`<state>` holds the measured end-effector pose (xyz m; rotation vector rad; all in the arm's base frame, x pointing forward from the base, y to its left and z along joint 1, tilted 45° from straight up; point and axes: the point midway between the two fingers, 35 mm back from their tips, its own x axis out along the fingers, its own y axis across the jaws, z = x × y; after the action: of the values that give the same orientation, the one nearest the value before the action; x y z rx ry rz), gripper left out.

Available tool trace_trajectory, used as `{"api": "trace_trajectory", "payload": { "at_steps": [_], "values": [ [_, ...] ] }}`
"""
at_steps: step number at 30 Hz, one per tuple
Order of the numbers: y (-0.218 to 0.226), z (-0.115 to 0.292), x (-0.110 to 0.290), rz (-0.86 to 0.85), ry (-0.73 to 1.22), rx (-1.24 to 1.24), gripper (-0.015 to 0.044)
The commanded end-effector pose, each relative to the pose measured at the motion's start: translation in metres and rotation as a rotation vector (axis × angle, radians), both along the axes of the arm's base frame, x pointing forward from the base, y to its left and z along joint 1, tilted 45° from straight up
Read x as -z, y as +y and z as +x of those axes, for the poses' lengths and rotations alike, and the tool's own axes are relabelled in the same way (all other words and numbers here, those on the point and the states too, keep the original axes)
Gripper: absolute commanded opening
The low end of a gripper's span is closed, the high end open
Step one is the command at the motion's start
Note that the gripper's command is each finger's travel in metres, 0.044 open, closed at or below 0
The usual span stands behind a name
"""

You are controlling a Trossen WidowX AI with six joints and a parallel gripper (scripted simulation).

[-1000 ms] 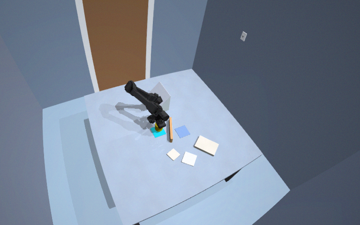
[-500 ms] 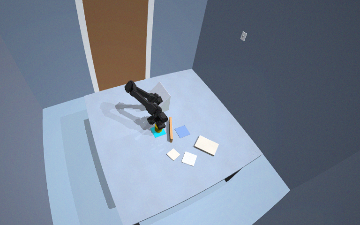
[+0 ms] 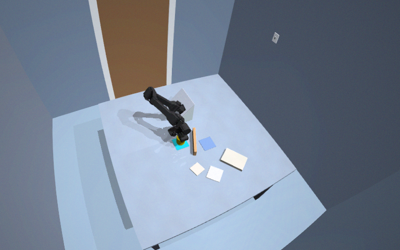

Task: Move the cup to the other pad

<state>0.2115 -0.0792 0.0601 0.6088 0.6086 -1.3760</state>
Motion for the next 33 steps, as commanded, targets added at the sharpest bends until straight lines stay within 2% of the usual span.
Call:
{"api": "trace_trajectory", "payload": {
  "at_steps": [1, 6, 12, 33],
  "values": [
    [0.0, 0.0, 0.0, 0.0, -0.001, 0.003, 0.0],
    [0.0, 0.0, 0.0, 0.0, -0.001, 0.003, 0.0],
    [0.0, 0.0, 0.0, 0.0, -0.001, 0.003, 0.0147],
    [0.013, 0.0, -0.011, 0.003, 0.0, 0.002, 0.0147]
  ]
}}
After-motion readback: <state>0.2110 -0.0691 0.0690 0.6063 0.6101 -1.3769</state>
